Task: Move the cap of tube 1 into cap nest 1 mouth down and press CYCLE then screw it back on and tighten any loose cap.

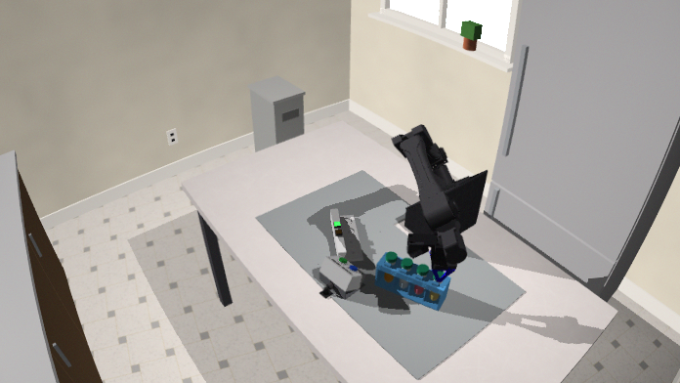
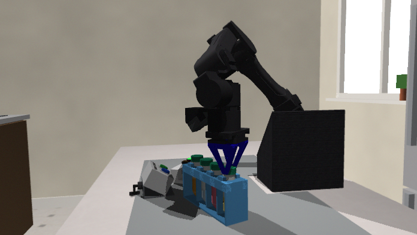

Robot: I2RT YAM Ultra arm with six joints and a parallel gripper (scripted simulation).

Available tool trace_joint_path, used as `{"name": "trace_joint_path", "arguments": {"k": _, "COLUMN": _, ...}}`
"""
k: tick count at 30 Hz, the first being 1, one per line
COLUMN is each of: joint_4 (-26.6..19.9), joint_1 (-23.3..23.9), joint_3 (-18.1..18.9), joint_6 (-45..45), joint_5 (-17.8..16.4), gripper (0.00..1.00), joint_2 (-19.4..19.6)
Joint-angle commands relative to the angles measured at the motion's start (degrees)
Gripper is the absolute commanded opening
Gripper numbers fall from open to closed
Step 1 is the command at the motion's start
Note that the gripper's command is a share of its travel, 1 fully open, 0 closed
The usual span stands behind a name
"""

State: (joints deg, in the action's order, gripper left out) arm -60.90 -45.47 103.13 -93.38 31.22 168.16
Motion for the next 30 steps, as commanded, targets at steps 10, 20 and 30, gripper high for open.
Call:
{"name": "trace_joint_path", "arguments": {"k": 10, "joint_4": 0.14, "joint_1": -0.31, "joint_3": 0.21, "joint_6": -6.67, "joint_5": -0.05, "gripper": 0.49, "joint_2": -0.43}}
{"name": "trace_joint_path", "arguments": {"k": 20, "joint_4": 0.04, "joint_1": -0.36, "joint_3": 0.28, "joint_6": 2.83, "joint_5": -0.08, "gripper": 0.49, "joint_2": -0.44}}
{"name": "trace_joint_path", "arguments": {"k": 30, "joint_4": 0.04, "joint_1": -0.36, "joint_3": 0.28, "joint_6": 35.35, "joint_5": -0.08, "gripper": 0.49, "joint_2": -0.44}}
